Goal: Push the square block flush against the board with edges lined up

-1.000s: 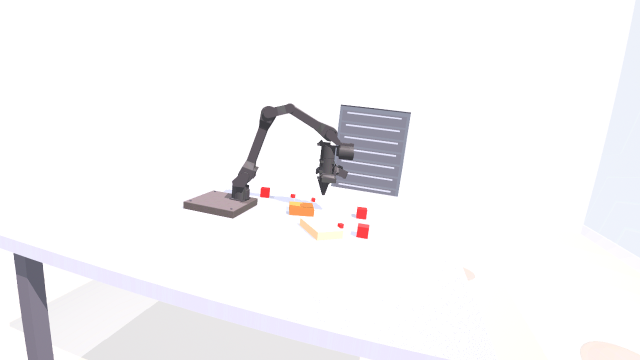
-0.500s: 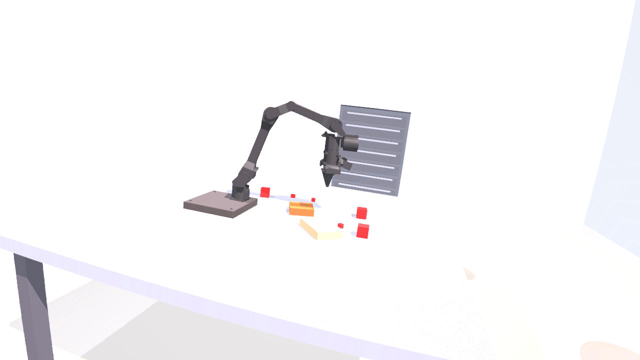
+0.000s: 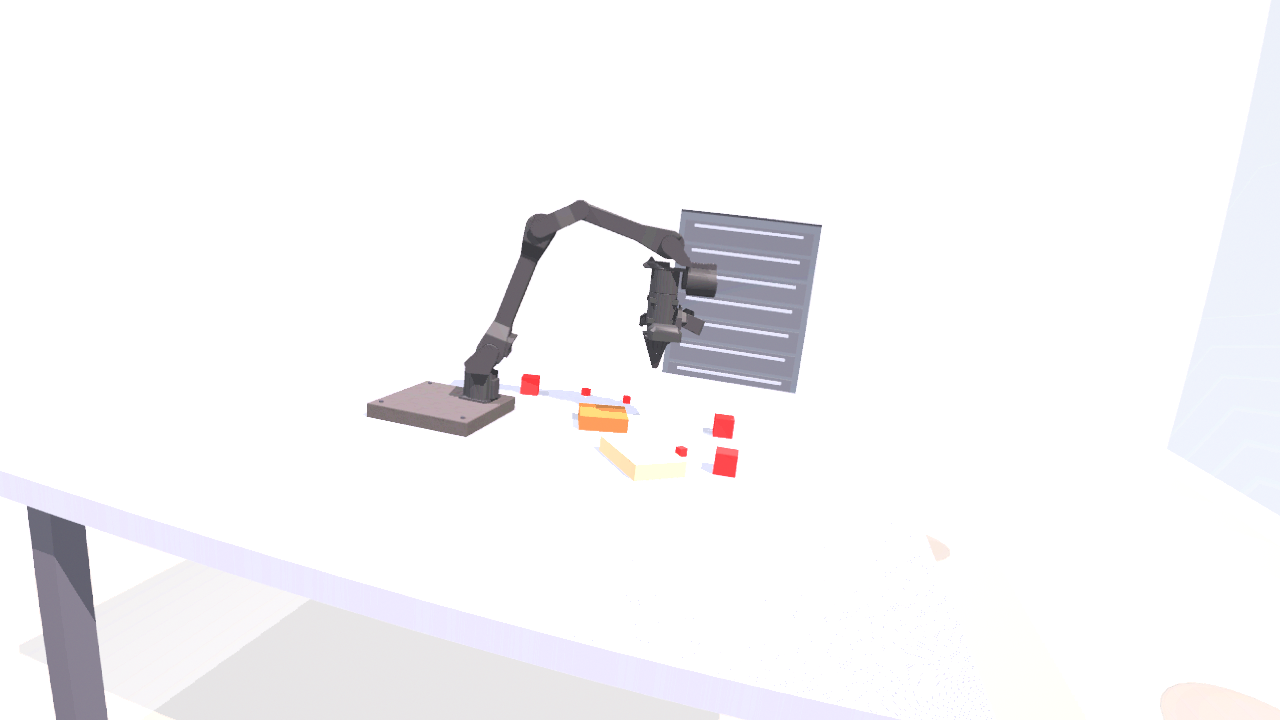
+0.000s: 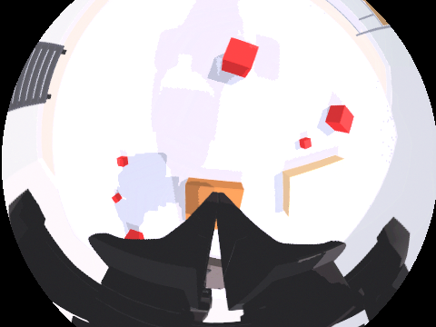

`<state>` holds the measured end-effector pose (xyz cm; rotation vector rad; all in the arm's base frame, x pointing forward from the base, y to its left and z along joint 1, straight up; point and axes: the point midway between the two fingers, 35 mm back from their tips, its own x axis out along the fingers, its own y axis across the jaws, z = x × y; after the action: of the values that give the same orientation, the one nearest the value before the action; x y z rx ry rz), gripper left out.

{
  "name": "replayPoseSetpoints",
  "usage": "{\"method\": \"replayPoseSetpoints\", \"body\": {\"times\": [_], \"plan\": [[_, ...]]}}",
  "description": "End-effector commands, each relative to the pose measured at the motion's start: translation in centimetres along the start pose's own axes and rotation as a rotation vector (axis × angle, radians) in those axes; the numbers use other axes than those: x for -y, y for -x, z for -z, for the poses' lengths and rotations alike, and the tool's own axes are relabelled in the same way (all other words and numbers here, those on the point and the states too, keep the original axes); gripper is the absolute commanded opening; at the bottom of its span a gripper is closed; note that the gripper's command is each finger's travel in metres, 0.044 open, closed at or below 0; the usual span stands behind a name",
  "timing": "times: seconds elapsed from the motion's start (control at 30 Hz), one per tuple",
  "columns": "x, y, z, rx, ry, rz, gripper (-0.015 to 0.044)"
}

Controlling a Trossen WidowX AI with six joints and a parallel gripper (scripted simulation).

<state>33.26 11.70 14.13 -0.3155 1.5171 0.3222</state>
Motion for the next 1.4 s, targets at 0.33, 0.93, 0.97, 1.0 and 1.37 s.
{"method": "replayPoseSetpoints", "body": {"times": [0.33, 0.93, 0.97, 1.0, 1.37], "plan": [[0.1, 0.0, 0.1, -0.004, -0.003, 0.004, 0.0000], [-2.4, -1.2, 2.6, -0.003, 0.366, -0.002, 0.0000], [-2.7, -1.3, 2.8, -0.003, 0.400, -0.002, 0.0000], [-2.9, -1.5, 3.1, -0.003, 0.435, -0.002, 0.0000], [-4.9, -3.0, 6.3, -0.005, 0.818, -0.005, 0.0000]]}}
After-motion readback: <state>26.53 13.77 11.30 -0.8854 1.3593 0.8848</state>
